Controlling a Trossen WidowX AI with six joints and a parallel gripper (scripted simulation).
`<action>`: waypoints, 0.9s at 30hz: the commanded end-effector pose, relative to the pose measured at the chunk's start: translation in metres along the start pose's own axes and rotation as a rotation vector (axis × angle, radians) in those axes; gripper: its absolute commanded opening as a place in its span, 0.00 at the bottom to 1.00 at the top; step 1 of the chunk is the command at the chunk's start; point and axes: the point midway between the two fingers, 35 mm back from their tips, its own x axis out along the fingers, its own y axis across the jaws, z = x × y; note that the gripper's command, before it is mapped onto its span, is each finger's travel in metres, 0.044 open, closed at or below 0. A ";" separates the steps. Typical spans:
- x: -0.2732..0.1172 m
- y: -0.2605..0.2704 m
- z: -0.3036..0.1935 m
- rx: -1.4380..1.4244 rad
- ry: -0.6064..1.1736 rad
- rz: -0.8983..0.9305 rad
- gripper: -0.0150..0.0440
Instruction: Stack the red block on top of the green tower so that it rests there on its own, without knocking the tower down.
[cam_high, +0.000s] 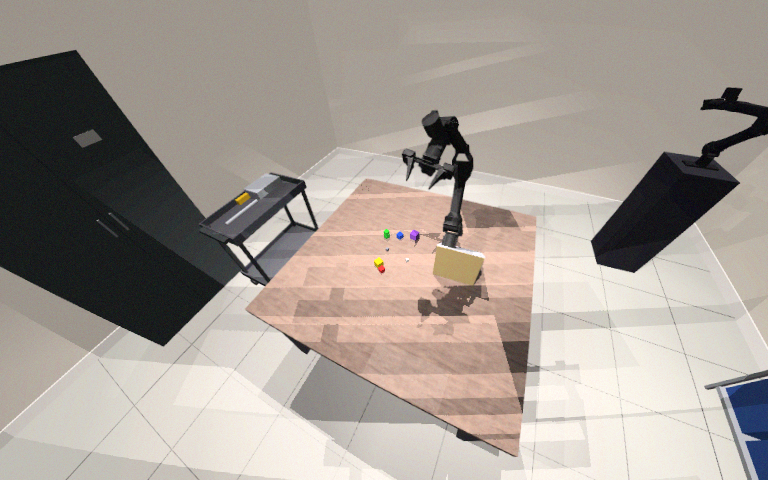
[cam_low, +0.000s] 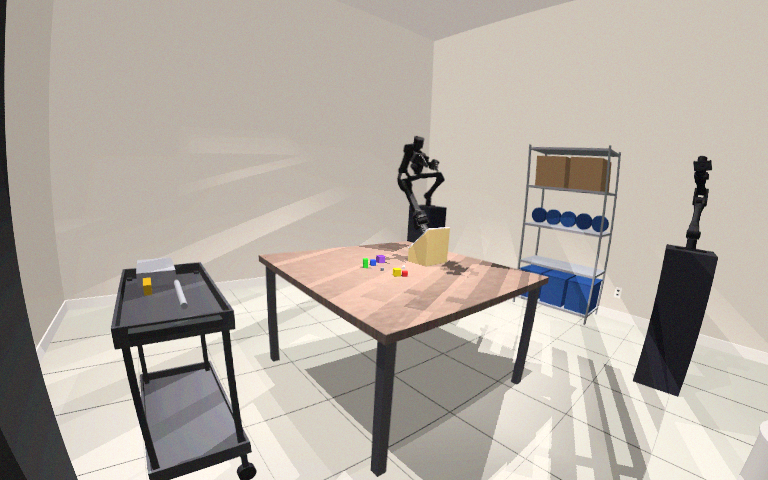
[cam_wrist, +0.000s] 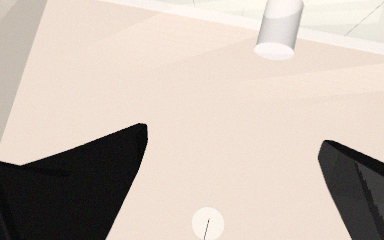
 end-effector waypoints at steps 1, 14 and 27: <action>0.001 0.000 0.001 -0.001 -0.003 -0.001 0.98; 0.117 0.073 0.071 -0.213 -0.298 -0.005 1.00; 0.212 0.123 0.184 -0.527 -0.567 -0.136 1.00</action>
